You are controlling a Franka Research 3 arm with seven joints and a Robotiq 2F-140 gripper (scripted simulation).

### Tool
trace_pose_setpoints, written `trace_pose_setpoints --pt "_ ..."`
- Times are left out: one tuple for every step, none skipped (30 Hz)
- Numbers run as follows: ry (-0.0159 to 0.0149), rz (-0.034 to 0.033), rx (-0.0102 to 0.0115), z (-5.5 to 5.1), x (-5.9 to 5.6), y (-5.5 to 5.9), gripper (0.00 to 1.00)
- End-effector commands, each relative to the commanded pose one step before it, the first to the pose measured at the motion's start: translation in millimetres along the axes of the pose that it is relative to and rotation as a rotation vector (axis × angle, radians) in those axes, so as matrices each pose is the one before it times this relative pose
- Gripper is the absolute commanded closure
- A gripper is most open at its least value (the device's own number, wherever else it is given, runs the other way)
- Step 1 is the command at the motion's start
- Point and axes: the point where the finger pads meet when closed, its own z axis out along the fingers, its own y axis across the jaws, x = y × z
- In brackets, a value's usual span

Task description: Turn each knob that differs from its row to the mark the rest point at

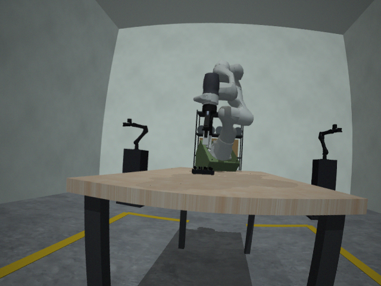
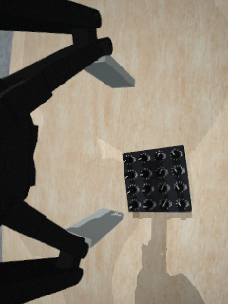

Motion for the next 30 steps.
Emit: trace_pose_setpoints --pt "-0.00798 0.00781 -0.03412 -20.06 -1.93 10.23 0.00" --pt "-0.00001 0.00000 0.00000 -5.66 0.00 0.00 0.00" --pt "0.00000 0.00000 0.00000 -5.14 0.00 0.00 0.00" --pt "0.00000 0.00000 0.00000 -4.54 0.00 0.00 0.00" --pt "0.00000 0.00000 0.00000 0.00 0.00 0.00 0.00" --pt "0.00000 0.00000 0.00000 0.00 0.00 0.00 0.00" --pt "0.00001 0.00000 -0.00001 -3.88 0.00 0.01 0.00" --pt "-0.00001 0.00000 0.00001 -3.19 0.00 -0.01 0.00" --pt "0.00000 0.00000 0.00000 -2.49 0.00 0.00 0.00" --pt "-0.00001 0.00000 0.00000 -1.81 0.00 0.00 0.00" --pt "0.00001 0.00000 0.00000 -1.19 0.00 0.00 0.00" --pt "0.00001 0.00000 0.00000 -0.66 0.00 0.00 0.00" --pt "0.00000 0.00000 0.00000 -0.26 0.00 0.00 0.00" --pt "0.00000 0.00000 0.00000 -0.04 0.00 0.00 0.00" --pt "0.00000 0.00000 0.00000 0.00 0.00 0.00 0.00" --pt "0.00000 0.00000 0.00000 0.00 0.00 0.00 0.00" --pt "0.00000 0.00000 0.00000 0.00 0.00 0.00 0.00" --pt "0.00000 0.00000 0.00000 0.00 0.00 0.00 0.00" --pt "0.00000 0.00000 0.00000 0.00 0.00 0.00 0.00" --pt "0.00000 0.00000 0.00000 0.00 0.00 0.00 0.00" --pt "0.00000 0.00000 0.00000 0.00 0.00 0.00 0.00" --pt "0.00000 0.00000 0.00000 0.00 0.00 0.00 0.00" --pt "0.00000 0.00000 0.00000 0.00 0.00 0.00 0.00" --pt "0.00000 0.00000 0.00000 0.00 0.00 0.00 0.00" --pt "0.00000 0.00000 0.00000 0.00 0.00 0.00 0.00" --pt "0.00000 0.00000 0.00000 0.00 0.00 0.00 0.00" --pt "0.00000 0.00000 0.00000 0.00 0.00 0.00 0.00" --pt "0.00000 0.00000 0.00000 0.00 0.00 0.00 0.00" --pt "0.00000 0.00000 0.00000 0.00 0.00 0.00 0.00" --pt "0.00000 0.00000 0.00000 0.00 0.00 0.00 0.00"
